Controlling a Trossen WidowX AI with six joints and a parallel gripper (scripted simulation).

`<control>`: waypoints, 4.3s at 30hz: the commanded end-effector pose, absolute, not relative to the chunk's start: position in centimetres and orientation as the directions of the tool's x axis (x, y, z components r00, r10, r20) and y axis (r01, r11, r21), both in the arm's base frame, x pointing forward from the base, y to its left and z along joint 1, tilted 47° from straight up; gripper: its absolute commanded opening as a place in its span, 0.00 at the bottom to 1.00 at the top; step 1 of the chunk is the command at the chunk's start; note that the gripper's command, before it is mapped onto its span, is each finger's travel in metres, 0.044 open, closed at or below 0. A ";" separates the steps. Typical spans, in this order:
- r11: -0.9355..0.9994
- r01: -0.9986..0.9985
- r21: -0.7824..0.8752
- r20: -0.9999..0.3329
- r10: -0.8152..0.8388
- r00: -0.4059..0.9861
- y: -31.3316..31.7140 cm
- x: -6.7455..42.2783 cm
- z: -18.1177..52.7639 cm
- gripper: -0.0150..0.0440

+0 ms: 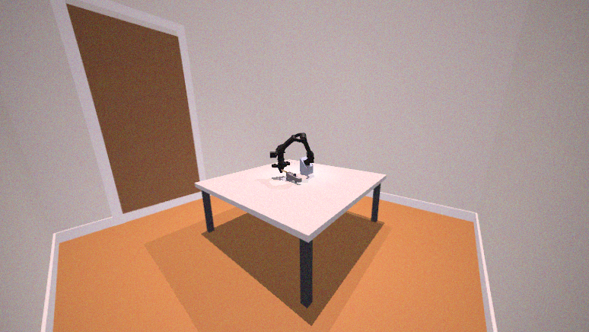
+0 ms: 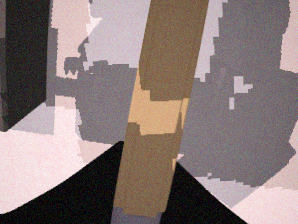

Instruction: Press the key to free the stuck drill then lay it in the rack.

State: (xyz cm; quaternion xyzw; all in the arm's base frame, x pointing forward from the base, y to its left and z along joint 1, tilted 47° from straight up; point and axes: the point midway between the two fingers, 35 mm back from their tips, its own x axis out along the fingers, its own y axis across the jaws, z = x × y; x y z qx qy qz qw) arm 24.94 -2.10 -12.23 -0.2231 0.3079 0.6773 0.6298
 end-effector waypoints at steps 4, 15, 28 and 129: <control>-0.020 -0.991 0.133 -0.692 0.714 -0.108 -2.4 25.0 -11.9 0.25; -0.020 -0.991 0.133 -0.692 0.714 -0.108 -2.8 25.0 -11.5 0.25; -0.020 -0.991 0.133 -0.693 0.713 -0.108 -3.2 25.1 -11.0 0.25; -0.020 -0.990 0.138 -0.692 0.713 -0.111 -1.3 16.9 -14.1 0.25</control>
